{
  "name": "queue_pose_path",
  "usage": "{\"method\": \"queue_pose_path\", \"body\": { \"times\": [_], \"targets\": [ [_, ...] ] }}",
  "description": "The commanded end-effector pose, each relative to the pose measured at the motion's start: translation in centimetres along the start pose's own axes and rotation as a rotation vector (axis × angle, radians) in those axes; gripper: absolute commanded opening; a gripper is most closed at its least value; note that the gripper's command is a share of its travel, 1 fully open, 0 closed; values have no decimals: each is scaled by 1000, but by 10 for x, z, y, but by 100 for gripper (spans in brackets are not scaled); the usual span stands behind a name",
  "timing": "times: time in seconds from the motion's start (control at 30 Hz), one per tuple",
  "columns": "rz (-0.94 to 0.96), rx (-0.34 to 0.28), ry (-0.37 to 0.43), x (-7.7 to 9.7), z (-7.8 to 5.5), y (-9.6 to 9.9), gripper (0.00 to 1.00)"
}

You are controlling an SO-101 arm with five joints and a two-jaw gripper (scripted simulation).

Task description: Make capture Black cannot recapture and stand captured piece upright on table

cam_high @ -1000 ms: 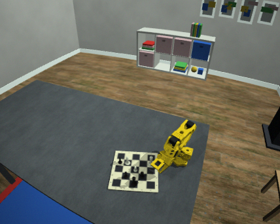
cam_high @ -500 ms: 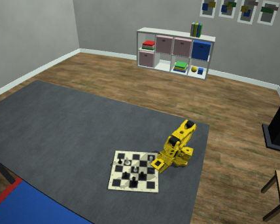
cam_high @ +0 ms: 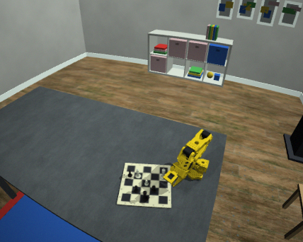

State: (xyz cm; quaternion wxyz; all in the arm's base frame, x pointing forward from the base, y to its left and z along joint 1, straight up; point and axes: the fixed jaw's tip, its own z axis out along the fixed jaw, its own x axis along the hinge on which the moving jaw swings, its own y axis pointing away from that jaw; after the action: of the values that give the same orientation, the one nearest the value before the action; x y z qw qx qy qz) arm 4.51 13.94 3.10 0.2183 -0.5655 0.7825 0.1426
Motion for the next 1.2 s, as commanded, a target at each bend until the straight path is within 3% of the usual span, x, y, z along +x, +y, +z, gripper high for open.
{"method": "queue_pose_path", "body": {
  "times": [0.0,0.17,0.23,0.5,0.93,1.17],
  "targets": [
    [-9,-5,-12,-8,-12,1,0],
    [-9,-5,-12,-18,-30,1,0],
    [-9,-5,-12,-18,-30,1,0],
    [-9,-5,-11,-31,-53,0,0],
    [-3,-2,-9,-34,-57,-1,0],
    [52,26,11,-48,-64,-11,1]
  ]
}}
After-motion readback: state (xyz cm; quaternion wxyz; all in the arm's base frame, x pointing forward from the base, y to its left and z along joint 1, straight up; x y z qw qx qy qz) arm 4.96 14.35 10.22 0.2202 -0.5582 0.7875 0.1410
